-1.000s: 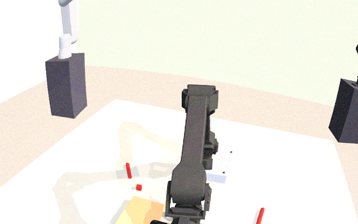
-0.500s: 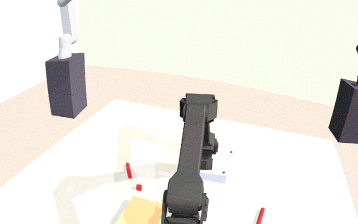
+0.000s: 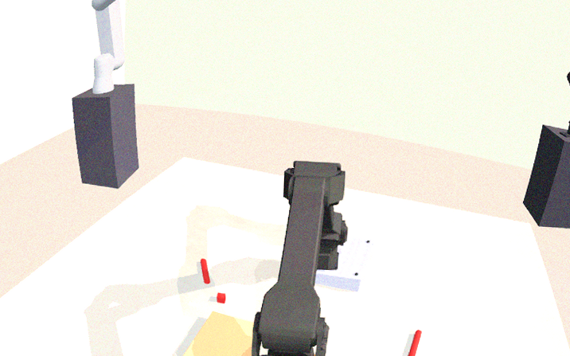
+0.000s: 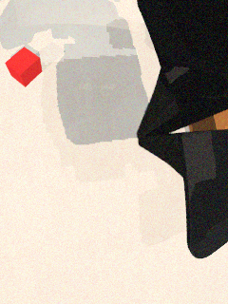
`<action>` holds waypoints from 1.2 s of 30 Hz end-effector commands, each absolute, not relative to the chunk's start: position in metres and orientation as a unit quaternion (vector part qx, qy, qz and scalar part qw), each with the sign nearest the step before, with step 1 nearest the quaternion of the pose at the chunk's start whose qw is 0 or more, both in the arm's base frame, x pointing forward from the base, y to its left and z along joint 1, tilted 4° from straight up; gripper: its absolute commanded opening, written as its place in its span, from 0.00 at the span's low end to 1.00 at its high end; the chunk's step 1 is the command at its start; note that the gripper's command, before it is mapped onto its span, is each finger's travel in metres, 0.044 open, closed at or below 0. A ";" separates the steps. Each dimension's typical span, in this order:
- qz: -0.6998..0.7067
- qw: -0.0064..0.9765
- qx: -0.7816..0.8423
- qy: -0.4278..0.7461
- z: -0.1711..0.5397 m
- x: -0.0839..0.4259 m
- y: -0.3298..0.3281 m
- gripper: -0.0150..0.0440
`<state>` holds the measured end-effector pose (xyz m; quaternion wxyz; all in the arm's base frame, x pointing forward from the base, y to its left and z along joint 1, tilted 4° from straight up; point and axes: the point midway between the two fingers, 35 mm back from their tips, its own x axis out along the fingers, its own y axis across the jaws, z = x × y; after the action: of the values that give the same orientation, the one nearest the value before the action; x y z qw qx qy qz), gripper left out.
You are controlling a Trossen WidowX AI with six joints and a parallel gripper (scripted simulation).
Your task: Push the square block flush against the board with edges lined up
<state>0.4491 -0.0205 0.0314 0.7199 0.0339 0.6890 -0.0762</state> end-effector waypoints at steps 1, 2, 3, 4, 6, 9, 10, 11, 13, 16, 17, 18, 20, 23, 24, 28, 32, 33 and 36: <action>-0.076 0.724 0.033 0.684 0.071 0.449 -0.018 0.25; -0.076 0.724 0.032 0.684 0.081 0.448 -0.017 0.25; -0.076 0.725 0.032 0.684 0.084 0.448 -0.017 0.25; -0.076 0.725 0.032 0.684 0.084 0.448 -0.017 0.25; -0.076 0.725 0.032 0.684 0.084 0.448 -0.017 0.25; -0.072 0.729 0.031 0.680 0.082 0.449 -0.016 0.25; -0.066 0.729 0.024 0.681 0.082 0.448 -0.015 0.25; -0.056 0.729 0.014 0.682 0.082 0.447 -0.013 0.25; -0.032 0.729 -0.012 0.684 0.082 0.444 -0.008 0.25; 0.004 0.727 -0.049 0.685 0.081 0.439 -0.001 0.25; 0.016 0.726 -0.062 0.685 0.081 0.437 0.002 0.25; 0.028 0.724 -0.074 0.685 0.081 0.435 0.004 0.25; 0.052 0.721 -0.099 0.684 0.081 0.432 0.009 0.25; 0.088 0.714 -0.137 0.680 0.081 0.426 0.016 0.25; 0.100 0.712 -0.149 0.679 0.081 0.424 0.018 0.25; 0.147 0.699 -0.198 0.671 0.080 0.417 0.027 0.25; 0.194 0.683 -0.246 0.660 0.079 0.408 0.036 0.25; 0.206 0.679 -0.258 0.656 0.079 0.406 0.038 0.25; 0.240 0.664 -0.292 0.645 0.078 0.400 0.044 0.25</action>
<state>0.4093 0.0371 0.0811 0.6840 -0.2497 0.6557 0.1997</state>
